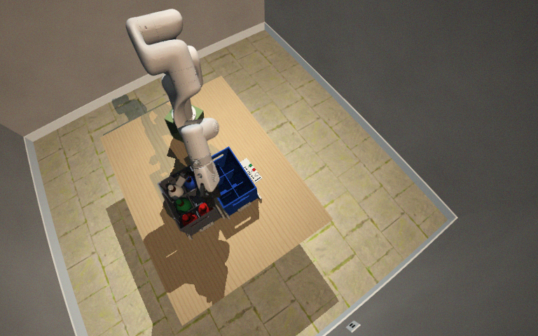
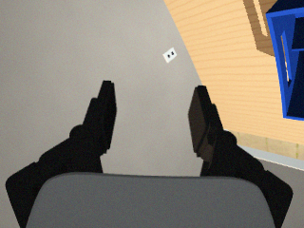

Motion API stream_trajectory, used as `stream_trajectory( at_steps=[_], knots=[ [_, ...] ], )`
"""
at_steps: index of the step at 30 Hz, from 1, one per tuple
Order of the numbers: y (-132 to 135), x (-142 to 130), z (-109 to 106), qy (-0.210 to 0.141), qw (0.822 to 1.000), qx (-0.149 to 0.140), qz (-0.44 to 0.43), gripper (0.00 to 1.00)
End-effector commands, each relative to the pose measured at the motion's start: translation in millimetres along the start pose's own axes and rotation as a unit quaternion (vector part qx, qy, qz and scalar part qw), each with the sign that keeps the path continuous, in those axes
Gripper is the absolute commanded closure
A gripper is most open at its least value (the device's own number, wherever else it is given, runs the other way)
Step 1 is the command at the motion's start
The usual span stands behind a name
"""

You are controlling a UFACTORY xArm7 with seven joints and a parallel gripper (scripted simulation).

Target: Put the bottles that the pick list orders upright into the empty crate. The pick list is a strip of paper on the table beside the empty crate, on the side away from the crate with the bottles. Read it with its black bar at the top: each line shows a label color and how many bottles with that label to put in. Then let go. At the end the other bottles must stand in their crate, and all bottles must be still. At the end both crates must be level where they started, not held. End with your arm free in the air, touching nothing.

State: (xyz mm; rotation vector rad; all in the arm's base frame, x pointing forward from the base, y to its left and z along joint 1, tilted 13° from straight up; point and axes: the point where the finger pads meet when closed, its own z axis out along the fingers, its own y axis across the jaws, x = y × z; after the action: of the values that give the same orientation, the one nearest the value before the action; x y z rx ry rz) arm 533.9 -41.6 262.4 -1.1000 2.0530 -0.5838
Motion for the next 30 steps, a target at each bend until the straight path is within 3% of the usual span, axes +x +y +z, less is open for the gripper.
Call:
stream_trajectory(
  at_steps=[1,5,11,14,22,25,30],
  knots=[
    [3.9,-11.5,-2.1,-0.007,1.000,-0.001,0.003,0.35],
    [12.2,-29.3,-6.5,-0.033,0.999,-0.033,0.021,0.35],
    [24.8,-54.3,-13.1,-0.033,0.999,-0.033,0.021,0.35],
    [32.1,-66.7,-17.7,-0.054,0.996,-0.067,0.037,0.35],
    [45.2,-88.4,-25.6,-0.054,0.996,-0.067,0.037,0.35],
    [53.4,-99.7,-31.1,-0.069,0.991,-0.101,0.050,0.35],
    [67.1,-118.7,-40.1,-0.069,0.991,-0.101,0.050,0.35]
  ],
)
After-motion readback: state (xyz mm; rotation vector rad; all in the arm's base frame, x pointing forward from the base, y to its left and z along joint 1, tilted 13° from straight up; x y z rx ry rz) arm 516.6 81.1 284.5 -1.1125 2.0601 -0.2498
